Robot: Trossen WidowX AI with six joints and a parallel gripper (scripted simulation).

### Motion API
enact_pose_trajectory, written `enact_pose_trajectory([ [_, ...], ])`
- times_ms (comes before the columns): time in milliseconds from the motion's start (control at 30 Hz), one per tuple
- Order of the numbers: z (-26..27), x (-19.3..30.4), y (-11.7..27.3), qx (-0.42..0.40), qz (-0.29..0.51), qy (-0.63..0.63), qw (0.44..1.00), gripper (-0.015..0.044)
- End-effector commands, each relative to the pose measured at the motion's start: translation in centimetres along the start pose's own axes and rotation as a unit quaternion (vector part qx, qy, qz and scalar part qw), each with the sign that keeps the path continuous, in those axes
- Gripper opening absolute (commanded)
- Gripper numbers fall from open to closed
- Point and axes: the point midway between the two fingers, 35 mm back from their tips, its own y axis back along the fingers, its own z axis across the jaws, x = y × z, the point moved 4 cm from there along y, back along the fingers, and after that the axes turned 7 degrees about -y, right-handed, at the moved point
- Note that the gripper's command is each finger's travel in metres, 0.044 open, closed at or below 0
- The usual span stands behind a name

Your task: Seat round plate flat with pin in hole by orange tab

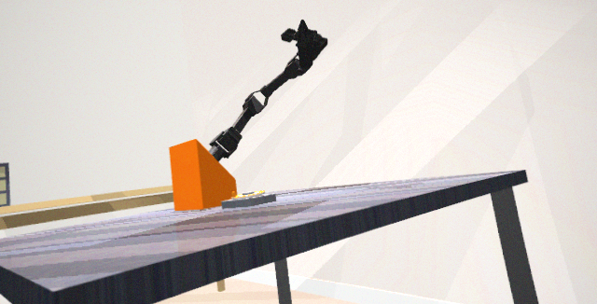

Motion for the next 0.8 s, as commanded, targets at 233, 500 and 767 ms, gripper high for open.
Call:
enact_pose_trajectory([
  [233,7.1,15.5,-6.9,-0.137,0.181,0.184,0.956,0.0],
  [500,8.8,28.7,-8.5,-0.24,0.338,0.254,0.874,0.0],
  [767,7.7,41.8,-6.6,-0.35,0.498,0.265,0.748,0.0],
])
